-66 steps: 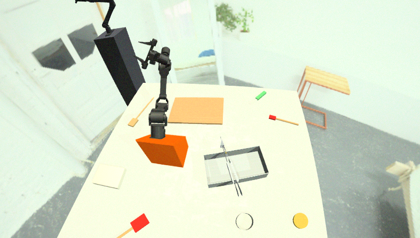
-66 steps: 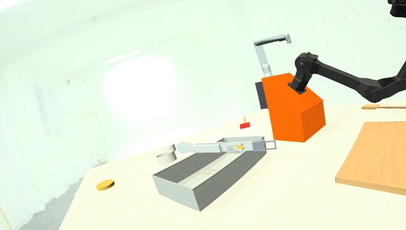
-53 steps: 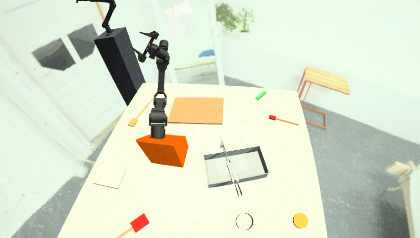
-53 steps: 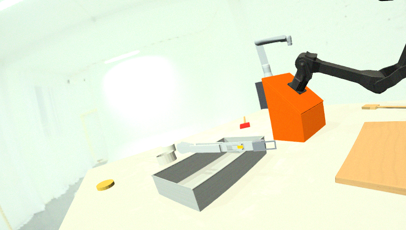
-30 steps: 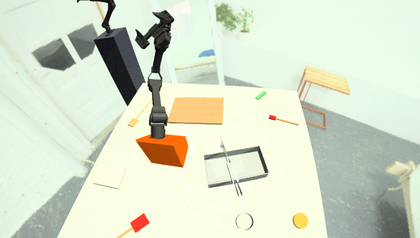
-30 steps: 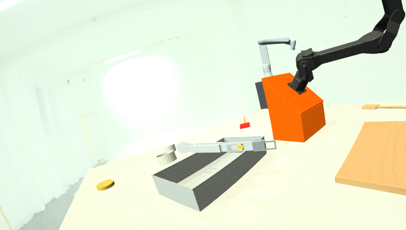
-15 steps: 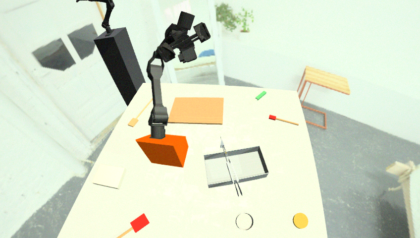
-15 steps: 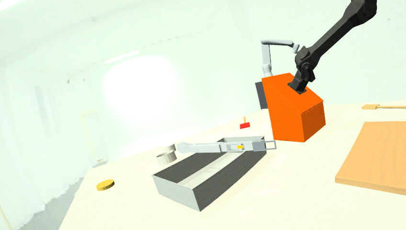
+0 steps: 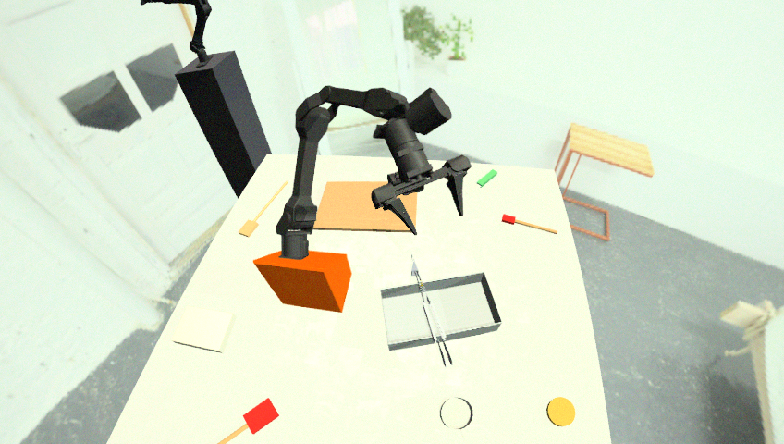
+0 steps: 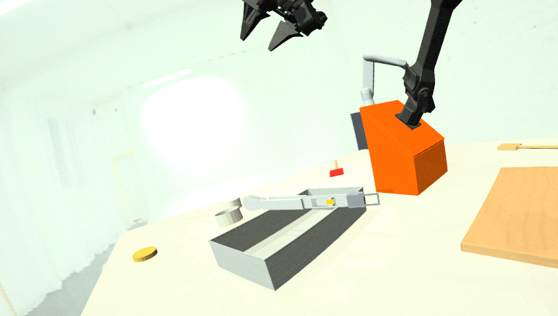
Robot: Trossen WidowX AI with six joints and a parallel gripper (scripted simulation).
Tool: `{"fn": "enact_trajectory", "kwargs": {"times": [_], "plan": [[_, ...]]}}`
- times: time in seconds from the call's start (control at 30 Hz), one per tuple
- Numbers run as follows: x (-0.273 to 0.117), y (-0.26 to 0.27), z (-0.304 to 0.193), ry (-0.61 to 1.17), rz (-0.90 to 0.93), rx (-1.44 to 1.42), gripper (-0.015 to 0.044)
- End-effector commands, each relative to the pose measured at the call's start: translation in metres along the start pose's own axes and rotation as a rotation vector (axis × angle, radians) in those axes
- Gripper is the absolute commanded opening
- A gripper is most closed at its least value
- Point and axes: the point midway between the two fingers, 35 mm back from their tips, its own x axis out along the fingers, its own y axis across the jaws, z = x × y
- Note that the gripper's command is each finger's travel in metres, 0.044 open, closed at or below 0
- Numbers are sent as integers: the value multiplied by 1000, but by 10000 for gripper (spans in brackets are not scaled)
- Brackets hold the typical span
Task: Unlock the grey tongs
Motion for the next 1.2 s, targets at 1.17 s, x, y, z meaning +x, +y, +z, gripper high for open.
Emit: {"fn": "enact_trajectory", "kwargs": {"times": [1.17], "plan": [[190, 33, 217, -966, 133, 25, 440]]}}
